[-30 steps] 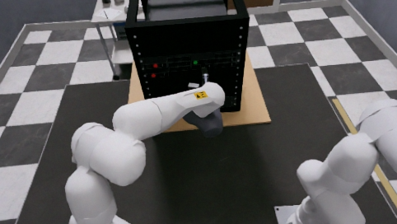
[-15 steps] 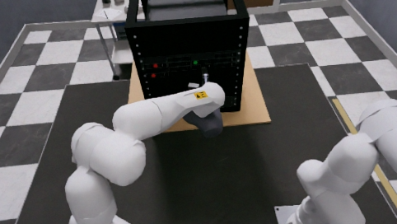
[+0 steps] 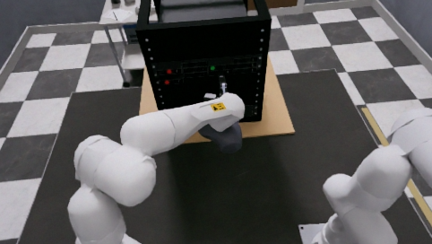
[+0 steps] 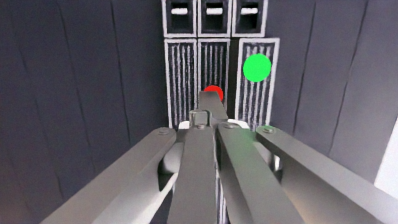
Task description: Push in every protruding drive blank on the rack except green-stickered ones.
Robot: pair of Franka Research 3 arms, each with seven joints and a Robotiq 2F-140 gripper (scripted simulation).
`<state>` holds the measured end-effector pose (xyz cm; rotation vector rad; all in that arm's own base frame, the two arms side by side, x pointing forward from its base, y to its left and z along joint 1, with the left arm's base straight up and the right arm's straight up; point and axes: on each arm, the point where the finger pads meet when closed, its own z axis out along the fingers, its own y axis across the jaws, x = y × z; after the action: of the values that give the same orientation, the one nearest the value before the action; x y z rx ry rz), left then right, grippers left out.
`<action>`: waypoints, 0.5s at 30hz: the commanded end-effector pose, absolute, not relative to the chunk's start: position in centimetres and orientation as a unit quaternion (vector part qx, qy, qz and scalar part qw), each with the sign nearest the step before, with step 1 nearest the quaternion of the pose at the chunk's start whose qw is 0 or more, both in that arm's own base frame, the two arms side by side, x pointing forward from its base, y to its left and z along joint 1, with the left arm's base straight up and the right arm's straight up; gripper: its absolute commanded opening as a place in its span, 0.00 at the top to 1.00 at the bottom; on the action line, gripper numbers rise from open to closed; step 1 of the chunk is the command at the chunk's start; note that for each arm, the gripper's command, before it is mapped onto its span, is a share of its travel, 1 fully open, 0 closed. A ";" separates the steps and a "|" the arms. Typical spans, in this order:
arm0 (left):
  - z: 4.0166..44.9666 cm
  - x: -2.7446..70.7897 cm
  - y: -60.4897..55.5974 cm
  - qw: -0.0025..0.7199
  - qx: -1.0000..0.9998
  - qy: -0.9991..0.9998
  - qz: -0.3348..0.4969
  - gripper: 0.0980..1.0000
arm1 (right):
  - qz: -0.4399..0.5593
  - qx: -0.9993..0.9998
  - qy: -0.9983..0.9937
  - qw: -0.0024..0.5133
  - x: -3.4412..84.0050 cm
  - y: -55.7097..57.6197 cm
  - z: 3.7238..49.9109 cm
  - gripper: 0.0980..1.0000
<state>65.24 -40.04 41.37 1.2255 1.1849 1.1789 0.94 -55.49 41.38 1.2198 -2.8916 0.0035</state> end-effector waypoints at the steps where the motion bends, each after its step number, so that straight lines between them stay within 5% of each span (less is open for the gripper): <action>1: 41.4 63.5 -40.1 0.509 0.509 0.491 0.491 1.00 | 0.000 0.390 -0.921 0.000 0.9 -55.4 41.3 0.00; 15: 41.4 58.9 -39.9 0.509 0.509 0.491 0.491 1.00 | 0.000 0.390 -0.921 0.000 0.9 -55.4 41.3 0.00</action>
<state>58.94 -40.39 41.45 1.2288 1.1784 1.1686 0.94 -55.49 41.38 1.2198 -2.8916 0.0035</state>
